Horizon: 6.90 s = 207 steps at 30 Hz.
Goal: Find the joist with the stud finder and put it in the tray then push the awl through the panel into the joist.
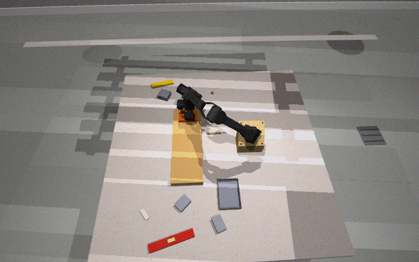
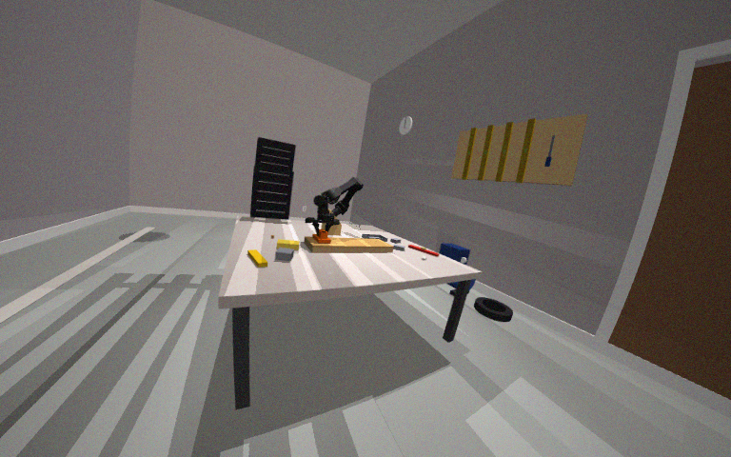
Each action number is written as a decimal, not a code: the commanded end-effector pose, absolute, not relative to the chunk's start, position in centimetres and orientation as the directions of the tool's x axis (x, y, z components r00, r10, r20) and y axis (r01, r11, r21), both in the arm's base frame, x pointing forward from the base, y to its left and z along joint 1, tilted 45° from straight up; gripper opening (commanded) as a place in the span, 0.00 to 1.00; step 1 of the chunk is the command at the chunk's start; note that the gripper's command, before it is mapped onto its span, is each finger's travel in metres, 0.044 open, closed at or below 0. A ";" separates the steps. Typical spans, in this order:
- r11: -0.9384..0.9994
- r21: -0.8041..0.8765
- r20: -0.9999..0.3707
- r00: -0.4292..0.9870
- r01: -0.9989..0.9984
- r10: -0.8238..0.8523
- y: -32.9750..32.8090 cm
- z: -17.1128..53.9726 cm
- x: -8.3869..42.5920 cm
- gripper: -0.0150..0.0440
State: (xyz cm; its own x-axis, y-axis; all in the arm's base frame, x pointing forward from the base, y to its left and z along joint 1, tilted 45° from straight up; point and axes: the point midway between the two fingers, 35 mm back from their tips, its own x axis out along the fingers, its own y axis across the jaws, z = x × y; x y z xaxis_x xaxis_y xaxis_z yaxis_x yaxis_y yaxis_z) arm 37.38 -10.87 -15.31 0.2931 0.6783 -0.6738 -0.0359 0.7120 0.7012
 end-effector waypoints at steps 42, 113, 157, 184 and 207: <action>0.721 0.692 -0.683 0.290 -0.039 0.671 -18.9 -8.9 37.2 0.25; 0.376 0.230 -0.603 0.171 -0.898 0.779 14.9 20.1 29.3 0.25; -0.008 -0.030 -0.474 0.007 -1.000 0.881 21.4 23.7 14.1 0.25; -0.011 -0.030 -0.479 0.005 -0.999 0.878 24.4 20.6 14.4 0.25; -0.010 -0.027 -0.474 0.004 -1.000 0.881 26.6 18.5 14.1 0.25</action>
State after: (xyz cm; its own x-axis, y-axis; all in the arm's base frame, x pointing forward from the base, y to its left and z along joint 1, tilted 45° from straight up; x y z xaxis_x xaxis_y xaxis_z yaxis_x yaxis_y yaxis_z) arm 14.00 26.30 18.78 -0.0004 0.8808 -0.4735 -0.9994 -0.0165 -0.0298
